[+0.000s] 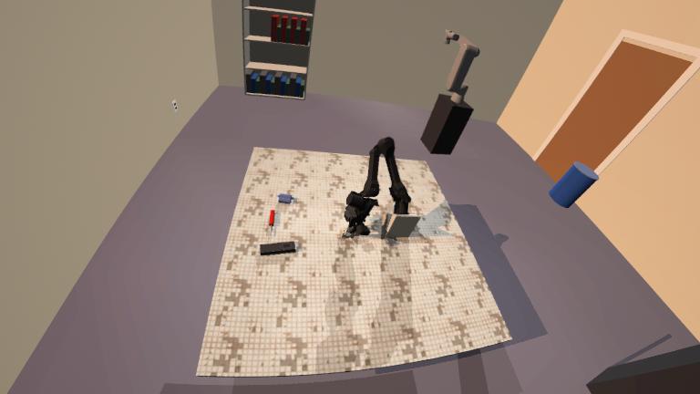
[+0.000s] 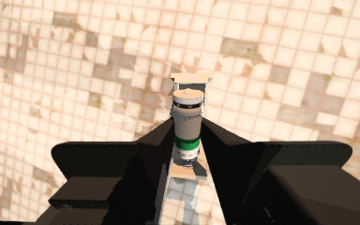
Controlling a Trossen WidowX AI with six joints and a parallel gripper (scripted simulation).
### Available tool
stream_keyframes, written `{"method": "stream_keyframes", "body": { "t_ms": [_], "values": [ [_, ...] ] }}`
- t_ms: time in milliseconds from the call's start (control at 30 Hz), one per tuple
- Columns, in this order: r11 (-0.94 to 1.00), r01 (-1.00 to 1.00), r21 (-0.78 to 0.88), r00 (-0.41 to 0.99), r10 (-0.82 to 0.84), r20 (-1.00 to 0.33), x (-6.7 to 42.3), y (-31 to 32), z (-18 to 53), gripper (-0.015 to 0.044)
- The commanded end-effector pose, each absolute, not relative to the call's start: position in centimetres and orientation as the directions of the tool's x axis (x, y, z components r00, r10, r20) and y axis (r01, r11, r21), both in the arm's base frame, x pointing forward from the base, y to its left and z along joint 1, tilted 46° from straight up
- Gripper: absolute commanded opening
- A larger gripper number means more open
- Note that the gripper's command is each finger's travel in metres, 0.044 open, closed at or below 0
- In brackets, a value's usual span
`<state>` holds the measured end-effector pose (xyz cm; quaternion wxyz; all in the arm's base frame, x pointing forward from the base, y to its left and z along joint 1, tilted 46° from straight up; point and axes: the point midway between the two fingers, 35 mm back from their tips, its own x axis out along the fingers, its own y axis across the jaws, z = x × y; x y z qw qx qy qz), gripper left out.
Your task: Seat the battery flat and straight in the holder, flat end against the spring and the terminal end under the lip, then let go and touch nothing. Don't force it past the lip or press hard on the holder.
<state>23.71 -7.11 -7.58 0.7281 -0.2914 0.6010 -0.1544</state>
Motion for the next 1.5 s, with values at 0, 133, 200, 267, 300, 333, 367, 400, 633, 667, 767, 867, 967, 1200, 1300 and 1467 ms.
{"method": "stream_keyframes", "body": {
  "t_ms": [0, 133, 200, 267, 300, 333, 367, 400, 633, 667, 767, 867, 967, 1200, 1300, 1467],
  "values": [
    [0.786, -0.133, -0.604, 0.191, -0.578, -0.794, 23.46, -7.16, -8.07, 0.0086],
    [0.789, -0.129, -0.6, 0.17, -0.579, -0.797, 23.55, -7.17, -8.18, 0.0086],
    [0.79, -0.128, -0.599, 0.159, -0.58, -0.799, 23.58, -7.19, -8.23, 0.0086],
    [0.791, -0.127, -0.598, 0.149, -0.581, -0.8, 23.64, -7.2, -8.27, 0.0086],
    [0.792, -0.127, -0.597, 0.144, -0.581, -0.801, 23.67, -7.21, -8.3, 0.0086],
    [0.792, -0.127, -0.597, 0.139, -0.582, -0.802, 23.68, -7.22, -8.32, 0.0086],
    [0.793, -0.126, -0.596, 0.133, -0.582, -0.802, 23.69, -7.23, -8.33, 0.0086],
    [0.793, -0.125, -0.596, 0.127, -0.583, -0.803, 23.7, -7.24, -8.35, 0.0086],
    [0.796, -0.12, -0.594, 0.087, -0.587, -0.805, 23.76, -7.33, -8.45, 0.0086],
    [0.796, -0.119, -0.593, 0.081, -0.588, -0.805, 23.77, -7.34, -8.46, 0.0086],
    [0.797, -0.116, -0.593, 0.063, -0.59, -0.805, 23.79, -7.38, -8.48, 0.0086],
    [0.798, -0.114, -0.592, 0.046, -0.591, -0.805, 23.8, -7.42, -8.49, 0.0086],
    [0.798, -0.112, -0.592, 0.028, -0.593, -0.805, 23.82, -7.47, -8.49, 0.0086],
    [0.8, -0.106, -0.591, -0.013, -0.595, -0.803, 23.84, -7.57, -8.46, 0.0086],
    [0.8, -0.103, -0.591, -0.03, -0.596, -0.802, 23.85, -7.62, -8.43, 0.0086],
    [0.801, -0.1, -0.591, -0.059, -0.597, -0.8, 23.87, -7.69, -8.37, 0.0086]
  ]
}}
